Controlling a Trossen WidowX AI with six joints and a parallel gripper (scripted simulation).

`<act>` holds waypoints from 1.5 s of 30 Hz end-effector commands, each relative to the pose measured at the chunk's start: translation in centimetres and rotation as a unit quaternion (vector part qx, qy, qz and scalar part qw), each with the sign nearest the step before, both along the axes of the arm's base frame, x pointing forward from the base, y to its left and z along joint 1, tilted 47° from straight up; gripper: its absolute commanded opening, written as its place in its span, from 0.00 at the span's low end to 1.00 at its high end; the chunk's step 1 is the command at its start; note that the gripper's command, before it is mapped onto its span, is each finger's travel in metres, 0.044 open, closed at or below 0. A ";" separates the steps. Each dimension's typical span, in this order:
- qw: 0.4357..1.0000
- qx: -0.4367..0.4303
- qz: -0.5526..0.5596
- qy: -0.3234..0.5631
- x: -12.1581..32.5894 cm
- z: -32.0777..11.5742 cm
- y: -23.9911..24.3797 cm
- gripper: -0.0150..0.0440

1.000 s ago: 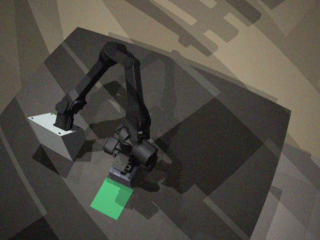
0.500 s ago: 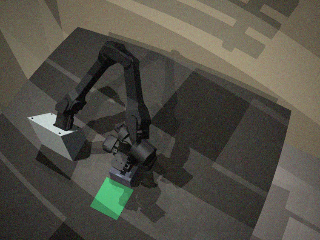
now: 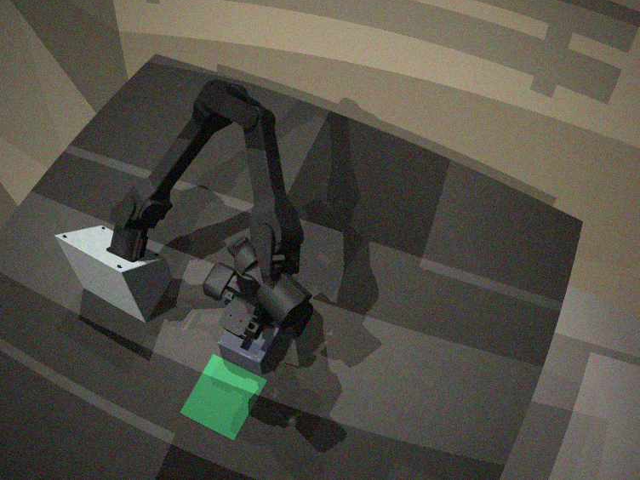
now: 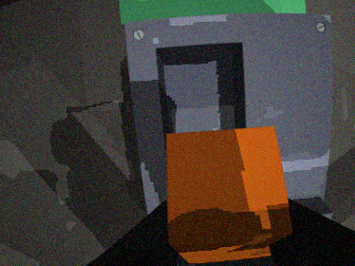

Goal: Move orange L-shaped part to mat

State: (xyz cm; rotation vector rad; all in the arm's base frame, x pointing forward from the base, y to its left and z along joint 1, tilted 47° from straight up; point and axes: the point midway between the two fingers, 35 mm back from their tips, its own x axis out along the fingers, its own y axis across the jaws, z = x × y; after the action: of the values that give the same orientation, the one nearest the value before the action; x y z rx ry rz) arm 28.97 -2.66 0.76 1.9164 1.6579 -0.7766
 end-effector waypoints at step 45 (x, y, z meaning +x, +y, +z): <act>1.000 -0.001 -0.002 -0.005 -0.9 2.2 -5.5 0.25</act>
State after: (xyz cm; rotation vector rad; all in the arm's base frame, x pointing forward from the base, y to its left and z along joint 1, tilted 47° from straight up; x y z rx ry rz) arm 28.30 -7.30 3.93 1.9196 1.6503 -0.7665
